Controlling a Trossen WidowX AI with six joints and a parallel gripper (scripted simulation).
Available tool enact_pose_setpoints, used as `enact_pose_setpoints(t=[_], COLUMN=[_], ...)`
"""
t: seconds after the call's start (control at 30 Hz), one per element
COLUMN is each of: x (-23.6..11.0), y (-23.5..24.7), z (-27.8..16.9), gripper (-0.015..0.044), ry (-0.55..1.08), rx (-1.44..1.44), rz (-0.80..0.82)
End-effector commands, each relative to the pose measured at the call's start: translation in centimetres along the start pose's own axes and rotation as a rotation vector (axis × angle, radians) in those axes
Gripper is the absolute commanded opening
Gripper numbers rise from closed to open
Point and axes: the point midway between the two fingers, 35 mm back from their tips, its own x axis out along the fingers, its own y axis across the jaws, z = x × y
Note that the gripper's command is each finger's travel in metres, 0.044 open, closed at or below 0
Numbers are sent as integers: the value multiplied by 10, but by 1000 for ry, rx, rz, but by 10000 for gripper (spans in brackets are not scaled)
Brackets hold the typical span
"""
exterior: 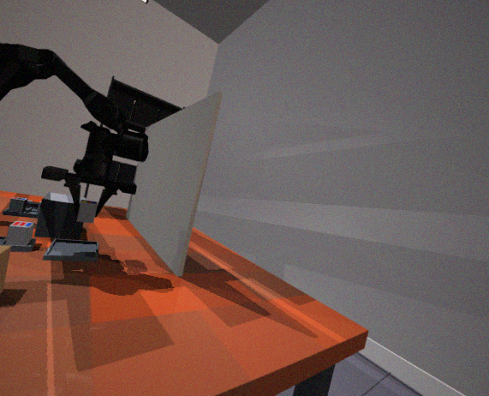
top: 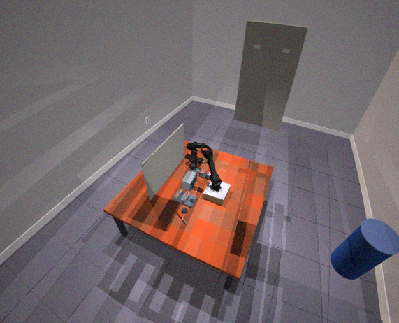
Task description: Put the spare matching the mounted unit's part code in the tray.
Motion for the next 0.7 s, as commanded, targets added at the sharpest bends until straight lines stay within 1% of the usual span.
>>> enact_pose_setpoints(t=[0.0,0.67], x=[6,25], y=[1,3], z=[2,2], gripper=[0,0], ry=[-7,-7], rx=[4,4], rz=[4,5])
